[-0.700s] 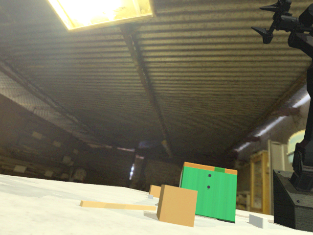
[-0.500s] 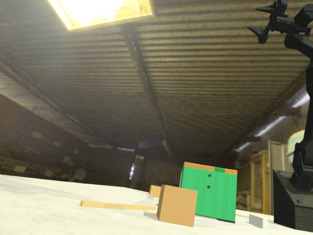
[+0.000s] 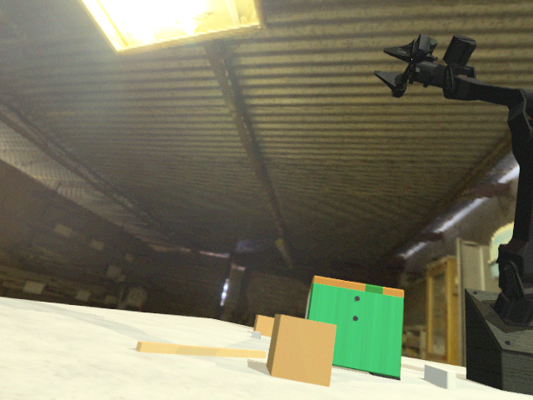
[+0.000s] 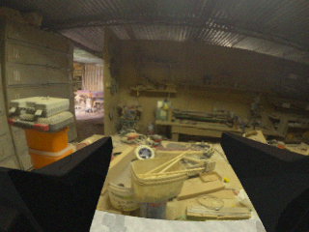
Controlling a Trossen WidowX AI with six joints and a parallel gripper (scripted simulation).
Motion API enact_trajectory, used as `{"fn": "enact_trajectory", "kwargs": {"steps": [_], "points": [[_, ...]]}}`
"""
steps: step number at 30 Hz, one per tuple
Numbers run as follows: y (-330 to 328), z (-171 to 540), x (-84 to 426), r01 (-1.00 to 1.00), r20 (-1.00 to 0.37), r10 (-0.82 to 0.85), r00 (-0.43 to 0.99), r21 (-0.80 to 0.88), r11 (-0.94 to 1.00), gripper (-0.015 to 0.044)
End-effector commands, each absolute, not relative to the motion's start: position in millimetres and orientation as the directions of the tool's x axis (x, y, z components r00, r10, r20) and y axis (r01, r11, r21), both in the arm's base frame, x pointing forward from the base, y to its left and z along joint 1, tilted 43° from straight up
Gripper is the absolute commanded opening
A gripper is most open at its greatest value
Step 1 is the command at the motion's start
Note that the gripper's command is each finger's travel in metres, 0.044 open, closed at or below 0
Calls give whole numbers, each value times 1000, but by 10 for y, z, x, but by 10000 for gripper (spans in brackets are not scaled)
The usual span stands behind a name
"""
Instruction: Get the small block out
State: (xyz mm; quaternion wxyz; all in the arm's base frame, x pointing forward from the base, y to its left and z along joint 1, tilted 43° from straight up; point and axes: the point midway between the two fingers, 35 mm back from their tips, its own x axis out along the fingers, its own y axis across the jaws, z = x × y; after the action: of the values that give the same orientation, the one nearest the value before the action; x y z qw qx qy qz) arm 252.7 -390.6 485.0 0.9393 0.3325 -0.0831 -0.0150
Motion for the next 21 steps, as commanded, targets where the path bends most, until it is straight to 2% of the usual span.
{"fn": "enact_trajectory", "kwargs": {"steps": [1, 12, 21], "points": [[-3810, 4334, 3024, 41, 63, -88, 994, 531, 847, 400], [-3393, 3382, 3652, 95, -161, -47, 986, 305, 948, 400], [-2767, 2510, 3939, -30, -405, 52, 913, 62, 998, 400]]}}
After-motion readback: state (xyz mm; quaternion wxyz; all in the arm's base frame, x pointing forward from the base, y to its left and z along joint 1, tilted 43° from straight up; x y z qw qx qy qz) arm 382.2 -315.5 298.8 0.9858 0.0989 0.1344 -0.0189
